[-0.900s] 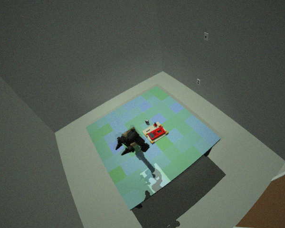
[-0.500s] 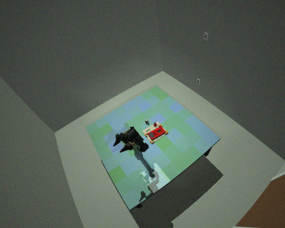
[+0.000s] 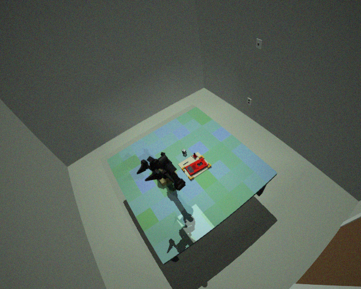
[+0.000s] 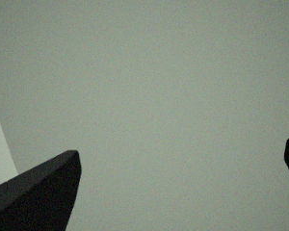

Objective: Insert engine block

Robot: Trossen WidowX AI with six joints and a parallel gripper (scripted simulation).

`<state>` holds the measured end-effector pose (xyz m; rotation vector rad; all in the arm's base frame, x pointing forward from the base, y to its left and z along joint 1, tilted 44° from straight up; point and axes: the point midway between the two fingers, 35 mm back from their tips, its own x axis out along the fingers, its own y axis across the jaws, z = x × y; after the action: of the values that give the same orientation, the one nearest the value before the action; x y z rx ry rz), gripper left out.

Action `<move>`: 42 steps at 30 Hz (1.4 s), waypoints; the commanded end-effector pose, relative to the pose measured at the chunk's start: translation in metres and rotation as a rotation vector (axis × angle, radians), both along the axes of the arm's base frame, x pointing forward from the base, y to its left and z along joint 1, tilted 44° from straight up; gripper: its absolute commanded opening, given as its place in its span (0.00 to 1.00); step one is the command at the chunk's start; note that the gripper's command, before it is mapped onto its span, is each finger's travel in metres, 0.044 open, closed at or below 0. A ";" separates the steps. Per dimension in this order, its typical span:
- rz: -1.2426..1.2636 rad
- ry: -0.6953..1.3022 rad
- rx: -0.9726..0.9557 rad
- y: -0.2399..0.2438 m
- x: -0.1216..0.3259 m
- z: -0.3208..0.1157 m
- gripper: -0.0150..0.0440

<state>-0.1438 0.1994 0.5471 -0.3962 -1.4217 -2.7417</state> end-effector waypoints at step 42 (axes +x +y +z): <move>-0.870 -0.035 0.171 0.212 0.149 -0.072 1.00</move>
<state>-0.0083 0.4019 0.4845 -1.1698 -1.1815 -3.4293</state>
